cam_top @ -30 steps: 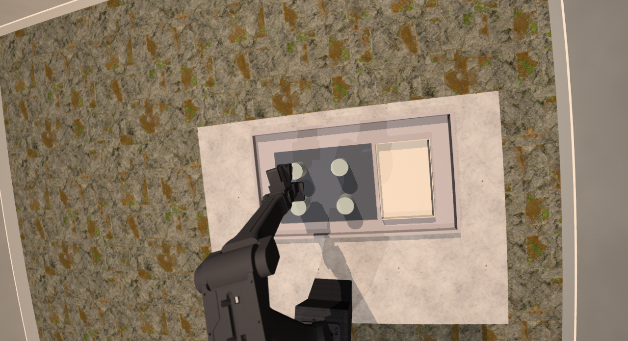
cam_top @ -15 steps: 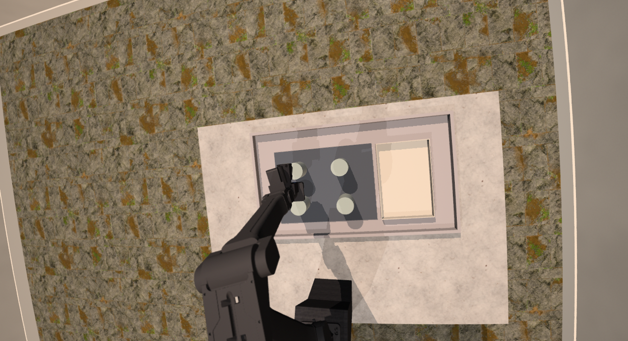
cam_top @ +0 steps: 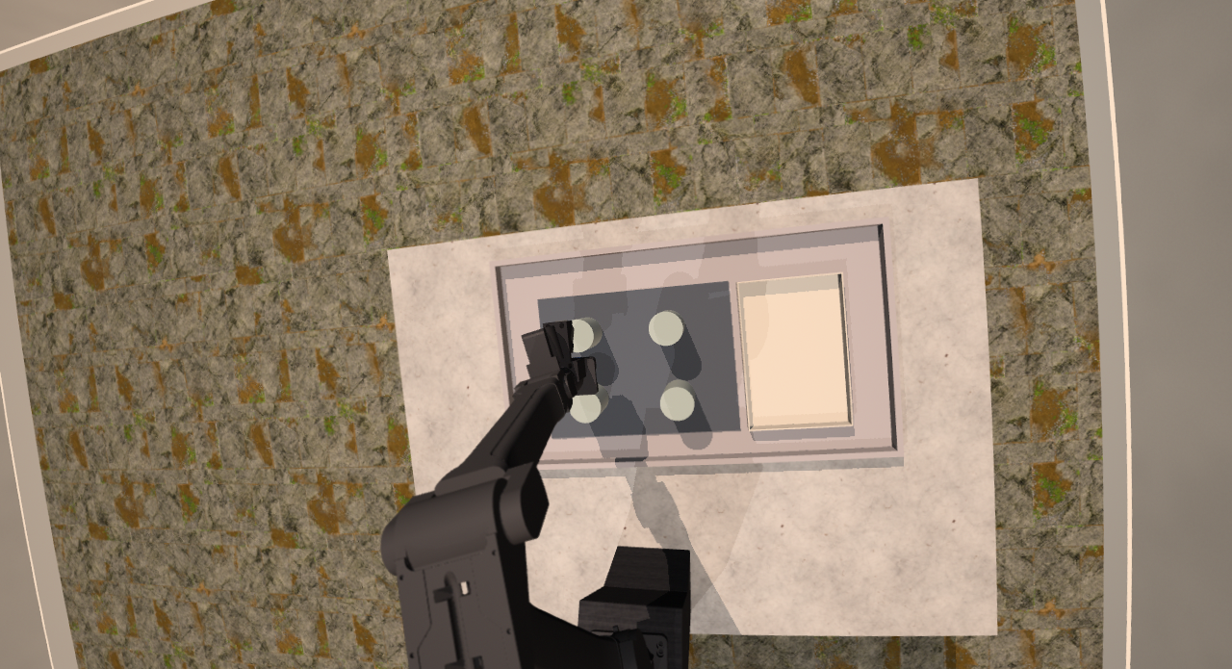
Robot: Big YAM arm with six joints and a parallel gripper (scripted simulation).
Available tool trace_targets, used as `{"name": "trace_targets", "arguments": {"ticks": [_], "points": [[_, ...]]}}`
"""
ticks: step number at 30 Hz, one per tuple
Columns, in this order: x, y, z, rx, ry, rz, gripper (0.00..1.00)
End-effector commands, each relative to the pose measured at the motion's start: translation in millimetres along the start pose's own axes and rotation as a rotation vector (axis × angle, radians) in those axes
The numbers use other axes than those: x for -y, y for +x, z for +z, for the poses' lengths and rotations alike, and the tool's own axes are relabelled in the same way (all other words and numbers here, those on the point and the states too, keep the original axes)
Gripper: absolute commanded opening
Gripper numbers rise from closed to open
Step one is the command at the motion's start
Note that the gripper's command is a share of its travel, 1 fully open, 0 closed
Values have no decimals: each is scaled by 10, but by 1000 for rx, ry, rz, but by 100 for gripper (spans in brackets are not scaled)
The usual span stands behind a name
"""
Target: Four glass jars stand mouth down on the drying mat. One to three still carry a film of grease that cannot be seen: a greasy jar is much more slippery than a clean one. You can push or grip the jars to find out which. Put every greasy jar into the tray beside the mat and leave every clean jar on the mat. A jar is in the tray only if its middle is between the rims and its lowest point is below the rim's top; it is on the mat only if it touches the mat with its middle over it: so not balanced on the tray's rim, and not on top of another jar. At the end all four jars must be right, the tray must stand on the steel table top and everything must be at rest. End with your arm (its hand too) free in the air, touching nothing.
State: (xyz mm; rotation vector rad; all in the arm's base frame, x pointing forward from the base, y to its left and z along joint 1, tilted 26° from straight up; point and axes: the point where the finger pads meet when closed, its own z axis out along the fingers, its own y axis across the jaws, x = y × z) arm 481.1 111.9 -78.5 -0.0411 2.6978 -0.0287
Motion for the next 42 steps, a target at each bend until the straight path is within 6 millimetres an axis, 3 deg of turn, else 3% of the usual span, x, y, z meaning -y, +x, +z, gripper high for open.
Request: {"name": "trace_targets", "arguments": {"ticks": [1,13,14,33,36,38,42], "points": [[21,-67,-22,6,0,-2,0],[21,-67,-22,6,0,-2,0],[21,-67,-22,6,0,-2,100],[21,-67,-22,6,0,-2,100],[21,-66,-251,6,0,-2,100],[21,-66,-251,6,0,-2,100],[21,-64,-557,6,0,-2,100]]}}
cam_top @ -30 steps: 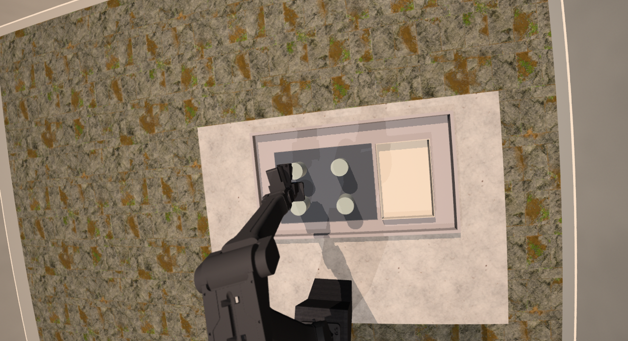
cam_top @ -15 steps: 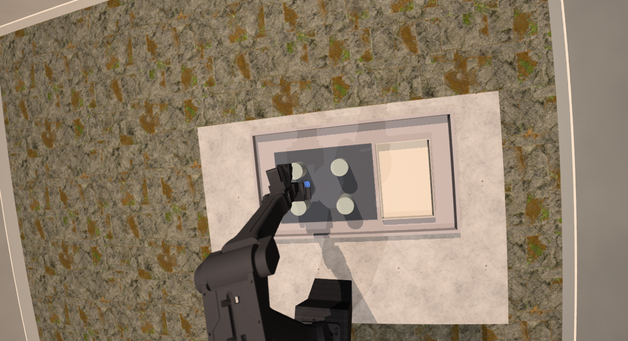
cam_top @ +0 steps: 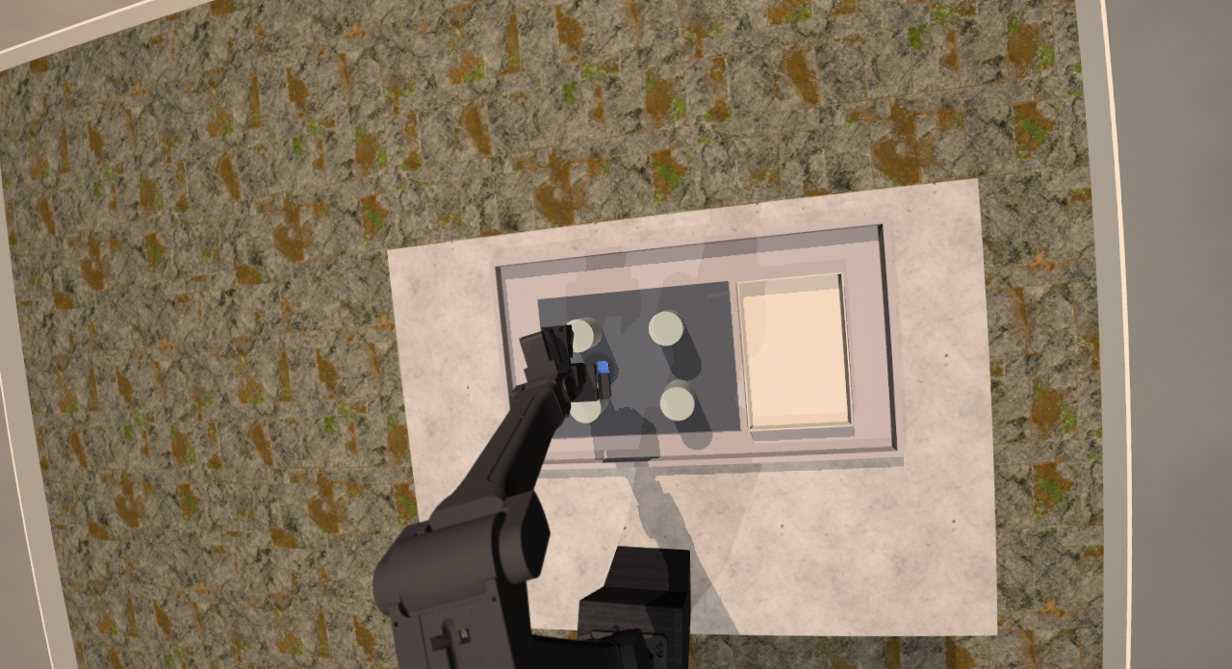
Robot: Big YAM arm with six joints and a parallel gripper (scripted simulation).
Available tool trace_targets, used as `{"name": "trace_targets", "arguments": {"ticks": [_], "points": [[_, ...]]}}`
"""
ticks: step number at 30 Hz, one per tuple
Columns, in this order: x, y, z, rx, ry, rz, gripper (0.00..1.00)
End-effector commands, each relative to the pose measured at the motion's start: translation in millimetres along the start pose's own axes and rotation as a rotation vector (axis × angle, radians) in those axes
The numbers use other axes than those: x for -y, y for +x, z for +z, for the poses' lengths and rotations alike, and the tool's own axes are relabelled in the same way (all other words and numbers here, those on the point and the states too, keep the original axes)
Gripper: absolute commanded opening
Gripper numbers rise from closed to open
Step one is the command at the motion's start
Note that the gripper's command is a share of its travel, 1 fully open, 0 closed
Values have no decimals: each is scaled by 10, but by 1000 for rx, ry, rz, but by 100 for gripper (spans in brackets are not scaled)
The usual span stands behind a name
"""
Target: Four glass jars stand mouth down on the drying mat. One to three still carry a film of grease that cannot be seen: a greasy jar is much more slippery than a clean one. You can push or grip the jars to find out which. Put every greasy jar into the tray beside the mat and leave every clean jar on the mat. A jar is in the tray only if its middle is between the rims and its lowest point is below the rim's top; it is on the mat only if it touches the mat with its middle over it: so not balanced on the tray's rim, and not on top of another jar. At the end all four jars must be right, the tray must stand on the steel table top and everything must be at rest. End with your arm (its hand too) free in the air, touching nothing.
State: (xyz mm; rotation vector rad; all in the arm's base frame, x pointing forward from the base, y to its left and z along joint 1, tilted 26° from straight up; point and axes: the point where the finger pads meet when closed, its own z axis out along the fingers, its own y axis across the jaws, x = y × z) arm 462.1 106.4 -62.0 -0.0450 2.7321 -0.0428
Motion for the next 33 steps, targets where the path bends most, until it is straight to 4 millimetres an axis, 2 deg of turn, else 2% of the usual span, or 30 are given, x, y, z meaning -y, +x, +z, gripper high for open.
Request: {"name": "trace_targets", "arguments": {"ticks": [1,3,33], "points": [[-30,-152,-409,40,-9,3,100],[-28,-146,-562,40,-9,3,100],[-28,-146,-562,40,-9,3,100]]}}
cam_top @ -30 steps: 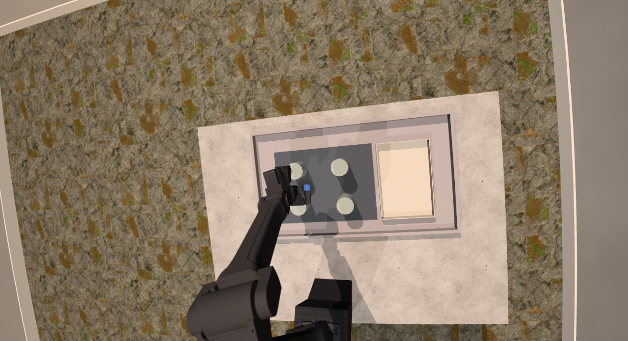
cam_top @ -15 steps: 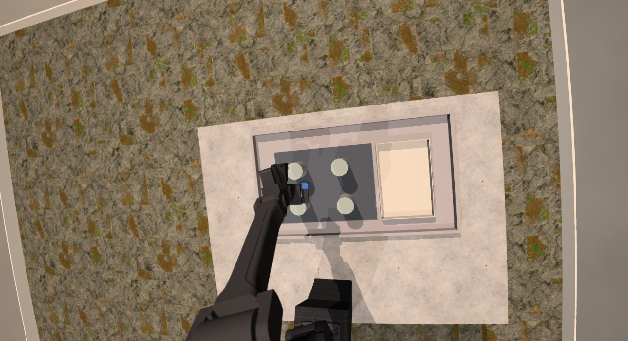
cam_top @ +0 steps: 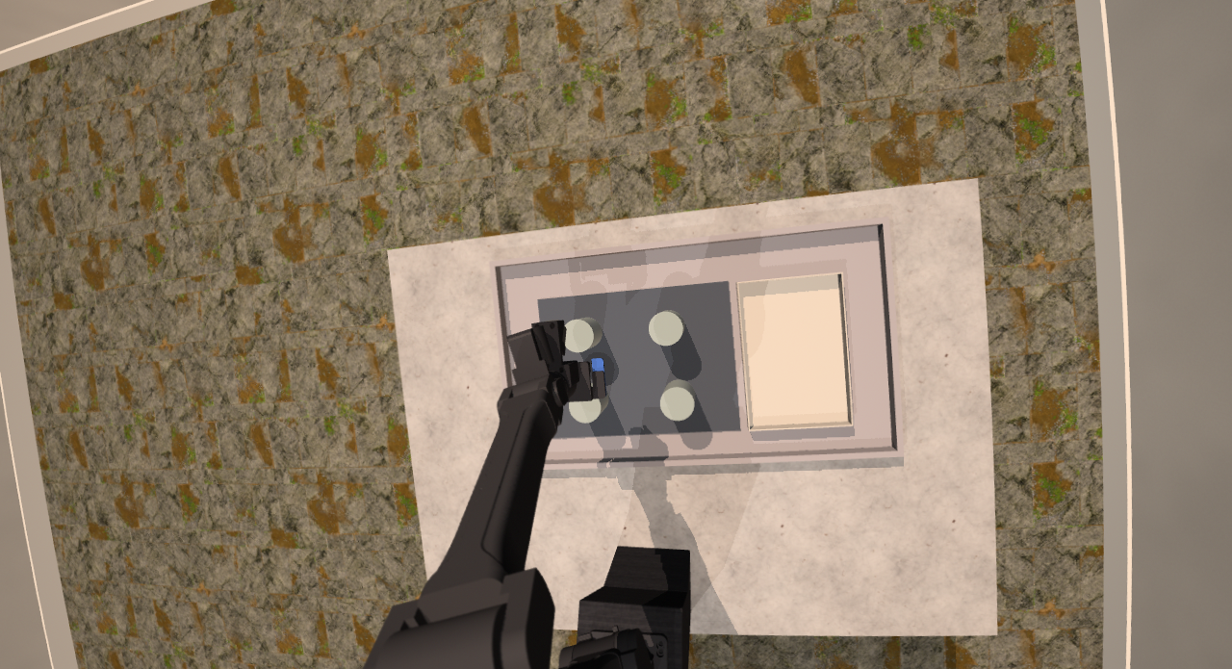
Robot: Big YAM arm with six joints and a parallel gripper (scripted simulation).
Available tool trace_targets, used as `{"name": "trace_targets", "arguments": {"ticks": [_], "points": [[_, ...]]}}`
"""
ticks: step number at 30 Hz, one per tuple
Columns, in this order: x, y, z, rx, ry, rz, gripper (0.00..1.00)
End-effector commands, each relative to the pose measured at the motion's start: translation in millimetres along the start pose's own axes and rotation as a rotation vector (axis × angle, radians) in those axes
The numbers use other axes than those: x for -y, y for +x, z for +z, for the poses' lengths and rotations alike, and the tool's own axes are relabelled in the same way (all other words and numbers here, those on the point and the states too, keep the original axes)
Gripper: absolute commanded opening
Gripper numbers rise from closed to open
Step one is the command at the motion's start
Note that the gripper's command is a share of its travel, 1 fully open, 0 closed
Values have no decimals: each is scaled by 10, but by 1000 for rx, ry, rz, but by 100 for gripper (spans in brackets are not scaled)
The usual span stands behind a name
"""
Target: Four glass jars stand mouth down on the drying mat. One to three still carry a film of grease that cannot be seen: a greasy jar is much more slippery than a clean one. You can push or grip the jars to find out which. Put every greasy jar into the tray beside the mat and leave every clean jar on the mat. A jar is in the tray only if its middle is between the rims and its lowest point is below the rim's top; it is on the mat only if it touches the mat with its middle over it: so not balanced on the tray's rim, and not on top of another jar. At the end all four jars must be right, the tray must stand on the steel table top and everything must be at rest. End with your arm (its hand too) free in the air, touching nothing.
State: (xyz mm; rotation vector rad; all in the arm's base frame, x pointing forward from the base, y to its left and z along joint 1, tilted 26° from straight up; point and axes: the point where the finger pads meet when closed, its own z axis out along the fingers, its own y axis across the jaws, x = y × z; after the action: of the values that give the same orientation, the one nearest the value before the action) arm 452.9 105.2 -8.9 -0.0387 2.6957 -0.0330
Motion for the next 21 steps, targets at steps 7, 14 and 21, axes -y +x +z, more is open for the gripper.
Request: {"name": "trace_targets", "arguments": {"ticks": [7,14,21], "points": [[-89,79,-21,4,-4,-3,100],[-89,79,-21,4,-4,-3,100],[349,-122,-20,4,-4,-3,100]]}}
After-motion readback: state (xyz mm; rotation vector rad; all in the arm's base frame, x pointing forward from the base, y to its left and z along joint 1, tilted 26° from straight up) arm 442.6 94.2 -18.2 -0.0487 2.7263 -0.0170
